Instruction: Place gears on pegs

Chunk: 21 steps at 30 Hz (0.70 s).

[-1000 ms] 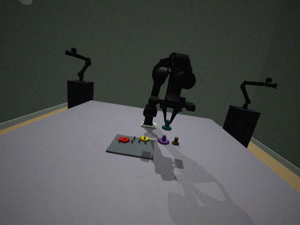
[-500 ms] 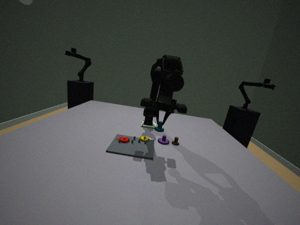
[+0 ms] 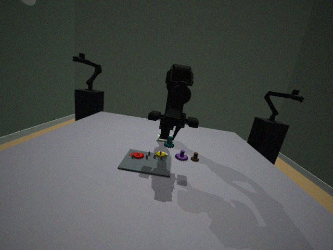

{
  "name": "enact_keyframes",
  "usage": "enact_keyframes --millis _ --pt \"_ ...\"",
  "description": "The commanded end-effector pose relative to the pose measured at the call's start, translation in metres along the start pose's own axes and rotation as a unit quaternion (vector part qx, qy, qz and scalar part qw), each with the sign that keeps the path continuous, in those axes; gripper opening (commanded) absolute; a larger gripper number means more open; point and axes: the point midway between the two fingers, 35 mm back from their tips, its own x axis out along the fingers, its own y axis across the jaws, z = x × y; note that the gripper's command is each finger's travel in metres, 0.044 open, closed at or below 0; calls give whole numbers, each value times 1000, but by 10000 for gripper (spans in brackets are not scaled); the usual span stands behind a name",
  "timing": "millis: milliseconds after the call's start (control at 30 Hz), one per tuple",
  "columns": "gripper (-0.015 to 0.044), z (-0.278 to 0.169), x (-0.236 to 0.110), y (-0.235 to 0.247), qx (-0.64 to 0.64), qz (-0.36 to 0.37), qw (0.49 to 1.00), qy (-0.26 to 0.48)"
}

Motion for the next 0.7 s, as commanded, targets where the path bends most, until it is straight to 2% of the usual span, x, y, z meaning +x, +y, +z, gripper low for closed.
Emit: enact_keyframes --millis 0,667 --pt "0 -2 3 -5 -2 2 1000 1" --pt "0 -15 22 -42 -3 -1 1000 4"
